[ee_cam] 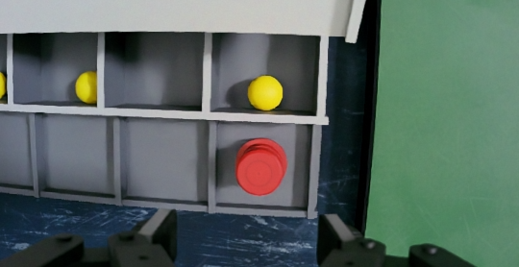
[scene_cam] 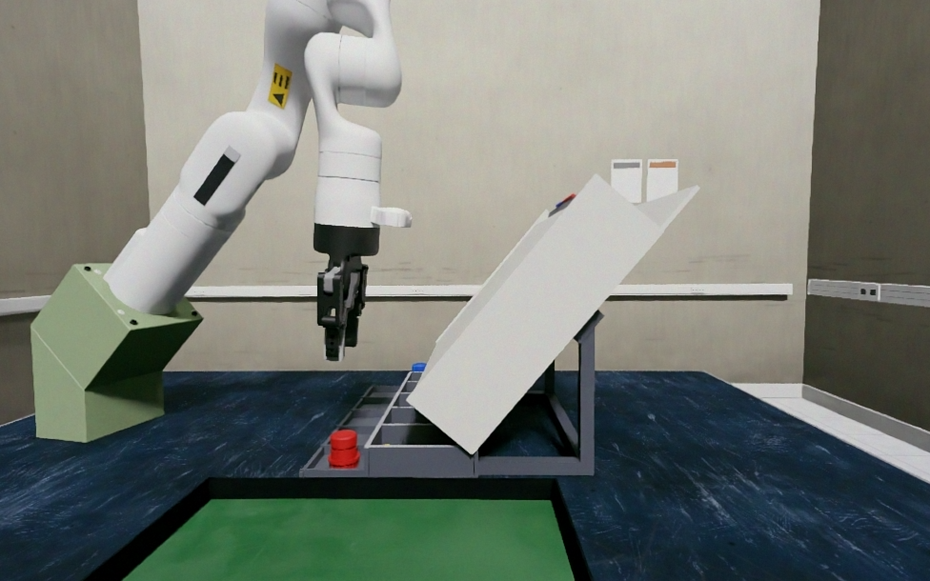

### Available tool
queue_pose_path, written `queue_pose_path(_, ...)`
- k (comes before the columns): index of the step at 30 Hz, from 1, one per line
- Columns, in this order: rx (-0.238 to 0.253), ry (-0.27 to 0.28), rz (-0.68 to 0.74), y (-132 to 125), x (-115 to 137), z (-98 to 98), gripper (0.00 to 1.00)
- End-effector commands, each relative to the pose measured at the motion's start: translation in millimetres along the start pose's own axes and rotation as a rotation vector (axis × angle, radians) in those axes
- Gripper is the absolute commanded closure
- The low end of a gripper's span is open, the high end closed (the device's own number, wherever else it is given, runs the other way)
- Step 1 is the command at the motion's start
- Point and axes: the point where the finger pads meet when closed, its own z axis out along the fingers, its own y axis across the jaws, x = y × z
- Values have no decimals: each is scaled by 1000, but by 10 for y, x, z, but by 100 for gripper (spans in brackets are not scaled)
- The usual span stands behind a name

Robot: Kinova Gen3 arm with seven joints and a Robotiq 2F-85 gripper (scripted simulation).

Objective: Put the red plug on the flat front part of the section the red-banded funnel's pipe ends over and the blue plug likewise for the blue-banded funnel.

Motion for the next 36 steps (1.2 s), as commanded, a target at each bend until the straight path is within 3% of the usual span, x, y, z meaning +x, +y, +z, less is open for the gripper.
queue_pose_path(1, 0, 1, 0, 1, 1, -1, 30)
queue_pose_path(5, 0, 1, 0, 1, 1, -1, 30)
queue_pose_path(6, -52, 59, 0, -681, 66, -81, 30)
queue_pose_path(10, -52, 59, 0, -815, 82, -91, 30)
queue_pose_path(16, -52, 59, 0, -1462, 124, -169, 30)
queue_pose_path(22, 10, 37, -6, -1484, 125, -172, 30)
queue_pose_path(23, 16, 46, -10, -2007, 172, -231, 30)
queue_pose_path(26, 31, 39, -12, -2176, 184, -251, 30)
queue_pose_path(32, 75, 18, -20, -2176, 184, -251, 30)
queue_pose_path(36, 56, 28, -21, -2176, 184, -251, 30)
